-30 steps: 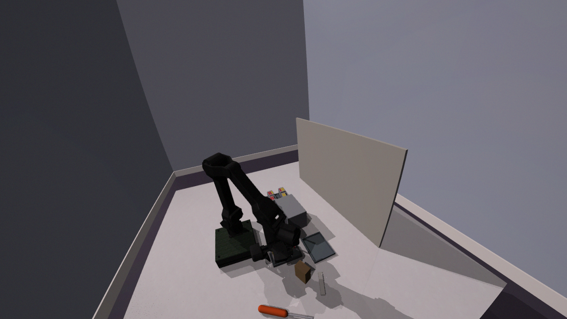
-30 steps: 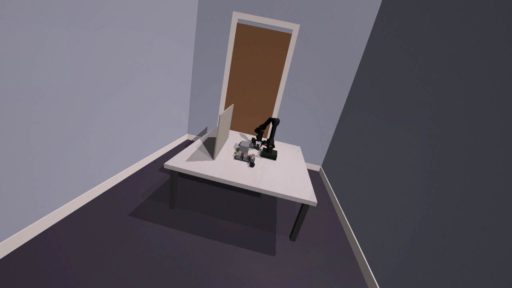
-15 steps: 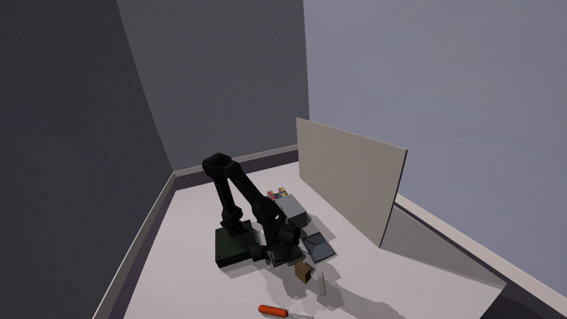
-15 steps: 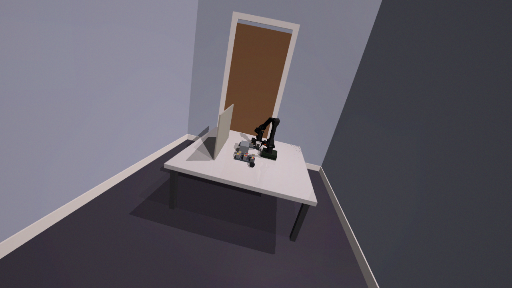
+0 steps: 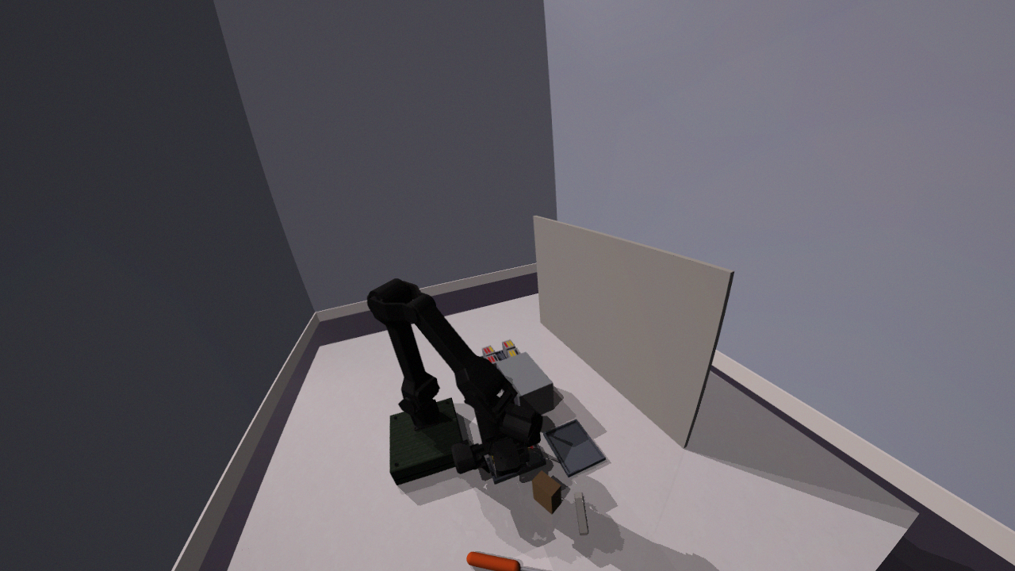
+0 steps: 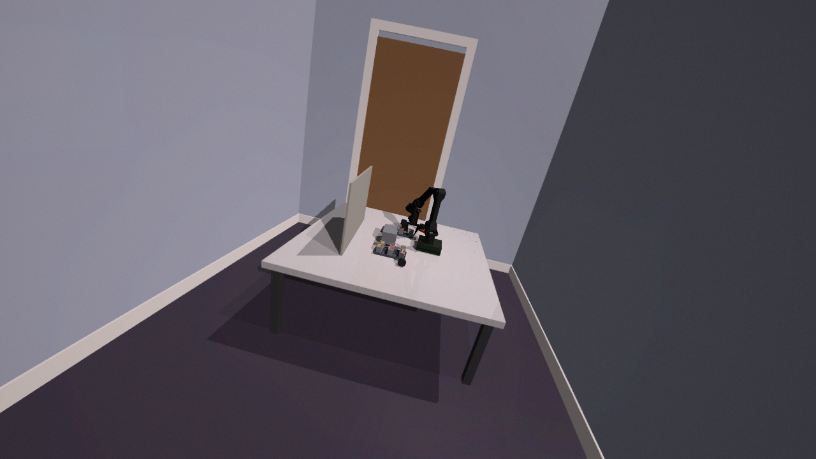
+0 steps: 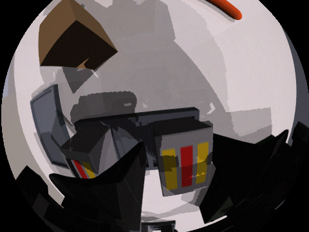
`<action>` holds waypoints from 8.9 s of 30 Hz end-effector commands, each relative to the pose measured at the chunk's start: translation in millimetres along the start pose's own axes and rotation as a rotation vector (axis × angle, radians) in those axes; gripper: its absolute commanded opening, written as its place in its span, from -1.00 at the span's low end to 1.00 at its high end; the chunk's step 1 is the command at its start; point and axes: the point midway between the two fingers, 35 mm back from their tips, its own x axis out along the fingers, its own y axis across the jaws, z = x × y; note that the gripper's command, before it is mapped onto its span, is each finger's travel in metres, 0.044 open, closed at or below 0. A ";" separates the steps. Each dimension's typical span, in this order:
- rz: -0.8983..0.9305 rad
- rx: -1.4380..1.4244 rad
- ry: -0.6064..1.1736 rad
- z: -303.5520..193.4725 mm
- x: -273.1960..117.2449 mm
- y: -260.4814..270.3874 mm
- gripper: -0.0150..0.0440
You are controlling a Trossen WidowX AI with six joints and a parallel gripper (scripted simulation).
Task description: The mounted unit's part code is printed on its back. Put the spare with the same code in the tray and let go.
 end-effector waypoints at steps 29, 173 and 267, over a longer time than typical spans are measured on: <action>-0.001 -0.002 0.001 2.5 -35.3 2.0 -0.49; 0.017 -0.003 0.002 20.6 -101.9 188.6 -0.49; 0.016 -0.003 0.003 17.7 -23.2 184.6 -0.49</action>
